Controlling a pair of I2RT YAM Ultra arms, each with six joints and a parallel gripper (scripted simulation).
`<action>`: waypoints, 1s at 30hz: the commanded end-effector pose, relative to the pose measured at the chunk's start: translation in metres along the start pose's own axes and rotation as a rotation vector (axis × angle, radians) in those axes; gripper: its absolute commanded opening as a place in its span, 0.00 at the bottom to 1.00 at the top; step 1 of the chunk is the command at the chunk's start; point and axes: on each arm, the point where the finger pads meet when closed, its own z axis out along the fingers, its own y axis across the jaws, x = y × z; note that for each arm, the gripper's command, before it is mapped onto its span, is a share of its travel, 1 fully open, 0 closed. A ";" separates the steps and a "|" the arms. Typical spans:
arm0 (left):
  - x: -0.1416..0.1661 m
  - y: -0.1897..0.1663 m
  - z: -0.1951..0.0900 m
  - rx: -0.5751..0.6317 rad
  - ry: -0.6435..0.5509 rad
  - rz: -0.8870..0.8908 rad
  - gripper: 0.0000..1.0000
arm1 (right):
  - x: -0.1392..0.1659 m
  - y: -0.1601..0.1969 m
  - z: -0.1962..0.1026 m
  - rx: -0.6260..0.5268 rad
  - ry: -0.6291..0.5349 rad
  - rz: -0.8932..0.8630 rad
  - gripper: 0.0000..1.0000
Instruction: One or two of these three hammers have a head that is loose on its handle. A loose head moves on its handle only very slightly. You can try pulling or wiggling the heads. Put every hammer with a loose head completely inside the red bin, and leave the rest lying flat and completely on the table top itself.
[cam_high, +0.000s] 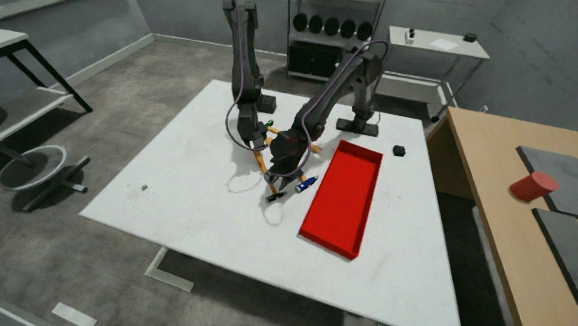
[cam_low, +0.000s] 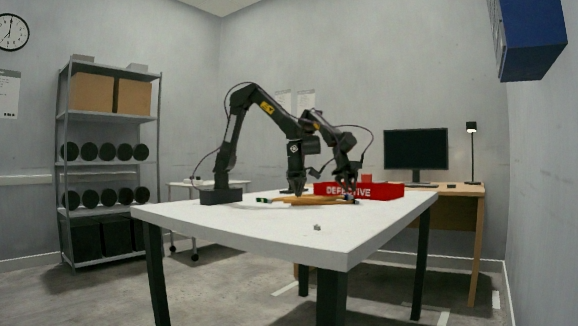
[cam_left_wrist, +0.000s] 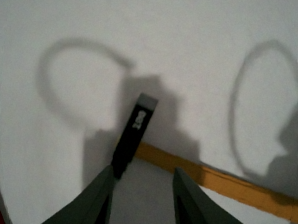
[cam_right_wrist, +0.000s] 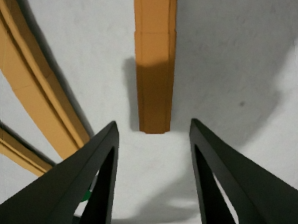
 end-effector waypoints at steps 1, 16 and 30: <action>-0.024 -0.005 -0.001 0.085 -0.031 0.227 0.37 | 0.005 -0.001 0.001 0.018 0.074 0.036 0.47; -0.022 0.007 0.027 0.136 -0.005 0.341 0.37 | -0.002 0.000 0.003 0.012 0.057 0.023 0.47; -0.030 -0.004 0.035 0.141 -0.002 0.342 0.37 | 0.007 0.003 0.021 0.009 0.066 0.031 0.47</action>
